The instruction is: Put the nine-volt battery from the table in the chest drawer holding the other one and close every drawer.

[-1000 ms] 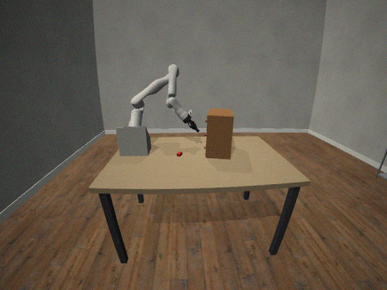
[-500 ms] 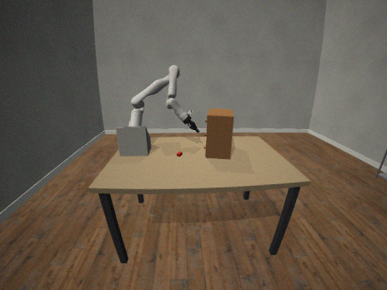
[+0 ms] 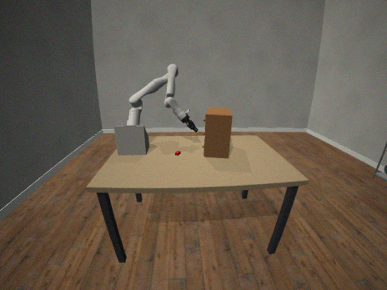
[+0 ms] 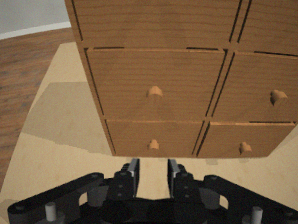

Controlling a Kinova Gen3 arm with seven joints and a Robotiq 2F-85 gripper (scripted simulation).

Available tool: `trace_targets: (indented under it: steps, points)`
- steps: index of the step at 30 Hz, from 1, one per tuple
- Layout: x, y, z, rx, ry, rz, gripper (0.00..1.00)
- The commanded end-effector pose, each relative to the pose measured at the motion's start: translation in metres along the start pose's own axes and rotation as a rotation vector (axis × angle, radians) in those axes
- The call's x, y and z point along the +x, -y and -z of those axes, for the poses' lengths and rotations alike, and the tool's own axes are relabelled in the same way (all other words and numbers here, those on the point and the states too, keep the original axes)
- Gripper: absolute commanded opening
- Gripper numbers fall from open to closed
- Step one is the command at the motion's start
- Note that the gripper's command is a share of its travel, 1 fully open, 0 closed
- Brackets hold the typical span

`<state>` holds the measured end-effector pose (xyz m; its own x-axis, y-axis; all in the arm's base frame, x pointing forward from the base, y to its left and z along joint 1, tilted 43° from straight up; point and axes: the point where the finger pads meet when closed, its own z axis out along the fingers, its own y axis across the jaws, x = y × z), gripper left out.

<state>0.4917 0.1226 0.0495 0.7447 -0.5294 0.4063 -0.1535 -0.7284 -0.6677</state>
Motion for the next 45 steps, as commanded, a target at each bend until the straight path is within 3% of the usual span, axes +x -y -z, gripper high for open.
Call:
trace_targets:
  steps: [1,23,30,45]
  points:
    - [0.001,0.0,0.0,0.0,-0.002,0.0,0.33]
    - [-0.001,0.0,-0.005,0.0,-0.002,0.0,0.33]
    - [-0.006,0.0,-0.018,0.0,-0.002,0.0,0.33]
    - [-0.026,0.0,-0.072,0.0,-0.002,0.0,0.33]
